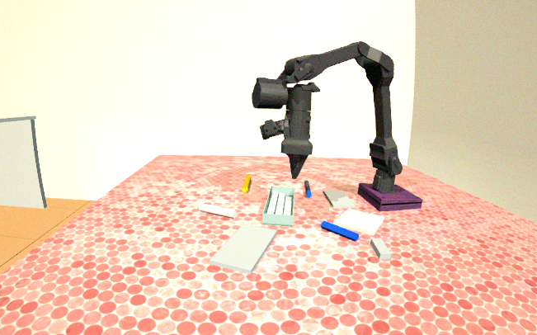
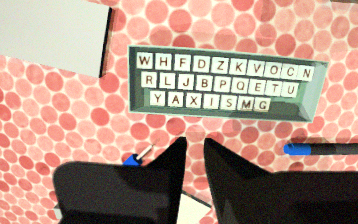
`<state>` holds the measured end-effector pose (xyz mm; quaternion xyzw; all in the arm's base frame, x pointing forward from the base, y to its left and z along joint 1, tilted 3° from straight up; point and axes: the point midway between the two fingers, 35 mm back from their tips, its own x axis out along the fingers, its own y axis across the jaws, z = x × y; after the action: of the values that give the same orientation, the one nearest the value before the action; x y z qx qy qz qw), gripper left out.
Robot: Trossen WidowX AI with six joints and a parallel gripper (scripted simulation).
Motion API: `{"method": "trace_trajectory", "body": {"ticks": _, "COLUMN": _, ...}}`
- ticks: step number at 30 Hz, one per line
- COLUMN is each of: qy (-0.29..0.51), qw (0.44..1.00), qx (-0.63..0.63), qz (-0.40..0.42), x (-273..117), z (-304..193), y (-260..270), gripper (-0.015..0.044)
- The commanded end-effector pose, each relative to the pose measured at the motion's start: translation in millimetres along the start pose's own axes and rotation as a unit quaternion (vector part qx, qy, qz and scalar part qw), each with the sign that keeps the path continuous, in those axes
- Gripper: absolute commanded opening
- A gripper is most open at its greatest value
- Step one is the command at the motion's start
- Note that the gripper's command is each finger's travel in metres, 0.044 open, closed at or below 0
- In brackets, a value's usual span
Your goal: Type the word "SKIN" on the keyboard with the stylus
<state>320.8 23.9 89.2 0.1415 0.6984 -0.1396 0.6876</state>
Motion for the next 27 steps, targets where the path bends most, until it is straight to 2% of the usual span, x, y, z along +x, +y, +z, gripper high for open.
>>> {"method": "trace_trajectory", "body": {"ticks": 1, "qy": 0.0, "qw": 1.0, "qx": 0.0, "qz": 0.0, "x": -0.1, "z": 0.0, "y": 0.0, "gripper": 0.0026}}
{"method": "trace_trajectory", "body": {"ticks": 2, "qy": 0.0, "qw": 1.0, "qx": 0.0, "qz": 0.0, "x": -0.1, "z": 0.0, "y": 0.0, "gripper": 0.0}}
{"method": "trace_trajectory", "body": {"ticks": 13, "qy": 0.0, "qw": 1.0, "qx": 0.0, "qz": 0.0, "x": 0.0, "z": 0.0, "y": 0.0, "gripper": 0.0}}
{"method": "trace_trajectory", "body": {"ticks": 19, "qy": -0.004, "qw": 0.999, "qx": 0.026, "qz": -0.019, "x": 4.5, "z": -9.5, "y": 11.7, "gripper": 0.015}}
{"method": "trace_trajectory", "body": {"ticks": 23, "qy": -0.034, "qw": 0.992, "qx": 0.098, "qz": -0.066, "x": 15.9, "z": -38.1, "y": 40.8, "gripper": 0.015}}
{"method": "trace_trajectory", "body": {"ticks": 27, "qy": -0.096, "qw": 0.97, "qx": 0.199, "qz": -0.103, "x": 24.5, "z": -64.5, "y": 62.4, "gripper": 0.015}}
